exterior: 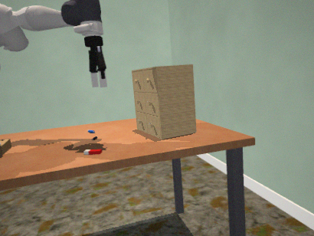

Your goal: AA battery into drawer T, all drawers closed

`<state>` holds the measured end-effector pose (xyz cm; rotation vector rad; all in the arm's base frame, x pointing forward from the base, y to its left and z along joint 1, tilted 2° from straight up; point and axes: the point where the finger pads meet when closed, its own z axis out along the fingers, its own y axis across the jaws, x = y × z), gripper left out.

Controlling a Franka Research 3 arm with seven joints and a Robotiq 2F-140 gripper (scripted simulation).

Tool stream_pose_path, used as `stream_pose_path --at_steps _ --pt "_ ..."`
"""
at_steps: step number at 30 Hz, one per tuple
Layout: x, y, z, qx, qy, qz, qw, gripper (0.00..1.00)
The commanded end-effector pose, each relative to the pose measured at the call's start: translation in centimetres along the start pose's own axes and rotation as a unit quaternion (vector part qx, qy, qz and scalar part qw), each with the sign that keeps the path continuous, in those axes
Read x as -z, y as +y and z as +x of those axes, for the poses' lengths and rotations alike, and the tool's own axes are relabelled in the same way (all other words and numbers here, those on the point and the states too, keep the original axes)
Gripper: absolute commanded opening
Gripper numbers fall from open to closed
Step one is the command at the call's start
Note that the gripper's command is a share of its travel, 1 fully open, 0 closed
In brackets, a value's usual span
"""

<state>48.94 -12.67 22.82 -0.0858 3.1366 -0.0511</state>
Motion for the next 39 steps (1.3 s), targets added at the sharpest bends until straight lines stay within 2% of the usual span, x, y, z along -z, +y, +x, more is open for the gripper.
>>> stream_pose_path --at_steps 1,39 --pt "0.01 0.0 0.0 0.0 0.0 0.0 1.0 1.0" --pt "0.01 0.2 -0.08 0.028 0.0 0.0 1.0 1.0"
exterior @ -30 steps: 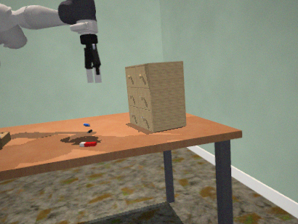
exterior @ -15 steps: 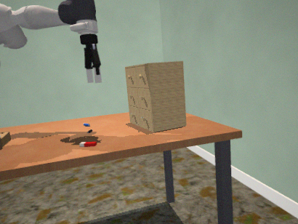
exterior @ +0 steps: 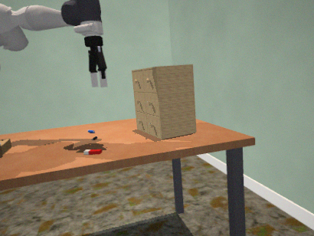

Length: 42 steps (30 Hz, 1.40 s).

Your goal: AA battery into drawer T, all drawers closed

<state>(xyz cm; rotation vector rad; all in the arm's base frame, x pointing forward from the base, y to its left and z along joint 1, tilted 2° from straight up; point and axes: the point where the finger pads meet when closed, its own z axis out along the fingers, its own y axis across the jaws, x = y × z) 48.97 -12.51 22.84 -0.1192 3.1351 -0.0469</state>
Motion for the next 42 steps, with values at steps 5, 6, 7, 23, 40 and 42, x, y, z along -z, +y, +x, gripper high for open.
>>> stream_pose_path --at_steps 5,6,7,23,40,42 --pt "0.0 0.2 -0.1 0.037 0.0 0.001 0.999 1.0" --pt "0.0 0.2 -0.1 0.037 0.0 0.001 0.999 1.0" --pt "0.0 0.2 -0.1 0.037 0.0 0.001 0.999 1.0" --pt "0.0 0.9 -0.4 0.137 0.001 0.001 0.991 1.0" --pt "0.0 1.9 -0.8 0.285 0.001 0.001 0.959 1.0" --pt "0.0 2.0 -0.9 0.296 0.001 0.001 0.955 1.0"
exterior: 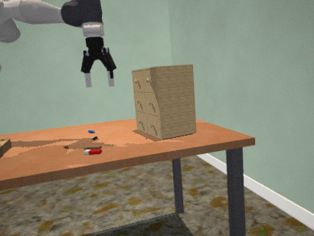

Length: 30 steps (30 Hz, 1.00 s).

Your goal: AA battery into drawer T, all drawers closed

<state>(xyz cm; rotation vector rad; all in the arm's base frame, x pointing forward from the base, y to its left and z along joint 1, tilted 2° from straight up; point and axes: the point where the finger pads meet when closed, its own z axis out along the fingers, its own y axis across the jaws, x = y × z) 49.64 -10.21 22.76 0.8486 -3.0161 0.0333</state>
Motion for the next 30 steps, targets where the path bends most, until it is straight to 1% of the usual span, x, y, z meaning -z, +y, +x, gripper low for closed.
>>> stream_pose_path --at_steps 1,8,14,16,23,30 --pt "0.0 -0.2 0.0 0.076 0.0 0.005 0.997 1.0" --pt "0.0 0.3 -0.5 0.161 0.0 0.005 0.987 1.0" --pt "0.0 0.6 -1.0 0.238 0.001 0.005 0.971 1.0" --pt "0.0 0.6 -1.0 0.238 0.001 0.005 0.971 1.0" --pt "0.0 1.1 -1.5 0.33 0.001 0.005 0.944 1.0" --pt "0.0 1.6 -2.1 0.423 0.002 0.004 0.906 1.0"
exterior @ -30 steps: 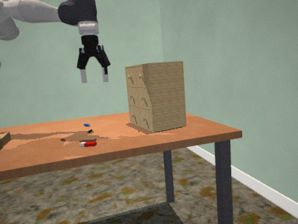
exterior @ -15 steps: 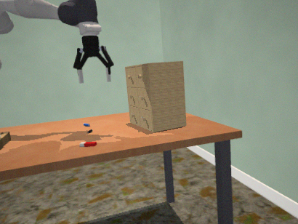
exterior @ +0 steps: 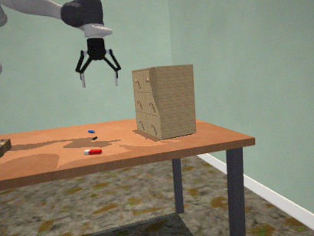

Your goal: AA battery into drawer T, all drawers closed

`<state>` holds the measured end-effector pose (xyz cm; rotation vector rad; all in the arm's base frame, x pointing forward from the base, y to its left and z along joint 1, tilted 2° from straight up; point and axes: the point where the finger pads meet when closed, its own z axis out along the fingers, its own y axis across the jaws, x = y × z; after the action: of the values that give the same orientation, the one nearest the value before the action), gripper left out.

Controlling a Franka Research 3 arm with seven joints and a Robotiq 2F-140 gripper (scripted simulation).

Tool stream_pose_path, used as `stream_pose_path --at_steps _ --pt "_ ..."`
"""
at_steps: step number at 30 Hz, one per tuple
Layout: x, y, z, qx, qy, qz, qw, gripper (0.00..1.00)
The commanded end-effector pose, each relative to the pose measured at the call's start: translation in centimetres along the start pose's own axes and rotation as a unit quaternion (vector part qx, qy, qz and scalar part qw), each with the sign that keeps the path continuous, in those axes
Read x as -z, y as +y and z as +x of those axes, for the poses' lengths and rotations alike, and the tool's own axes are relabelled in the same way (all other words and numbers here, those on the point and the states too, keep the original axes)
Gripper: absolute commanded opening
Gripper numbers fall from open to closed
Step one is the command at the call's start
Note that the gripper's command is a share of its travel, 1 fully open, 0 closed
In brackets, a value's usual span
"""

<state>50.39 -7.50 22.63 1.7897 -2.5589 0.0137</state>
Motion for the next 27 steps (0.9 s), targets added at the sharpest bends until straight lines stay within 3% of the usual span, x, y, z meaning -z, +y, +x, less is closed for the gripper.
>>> stream_pose_path --at_steps 1,3,10,18,20,27 --pt "0.0 -0.3 0.0 0.115 0.005 0.008 0.993 1.0" --pt "0.0 -0.3 0.0 0.115 0.005 0.008 0.993 1.0" --pt "0.0 -0.3 -0.8 0.221 0.005 0.007 0.975 1.0" --pt "0.0 -0.2 -1.8 0.344 0.006 0.006 0.939 1.0" --pt "0.0 -0.2 -1.8 0.344 0.006 0.006 0.939 1.0" --pt "0.0 -0.2 -2.5 0.438 0.007 0.005 0.899 1.0"
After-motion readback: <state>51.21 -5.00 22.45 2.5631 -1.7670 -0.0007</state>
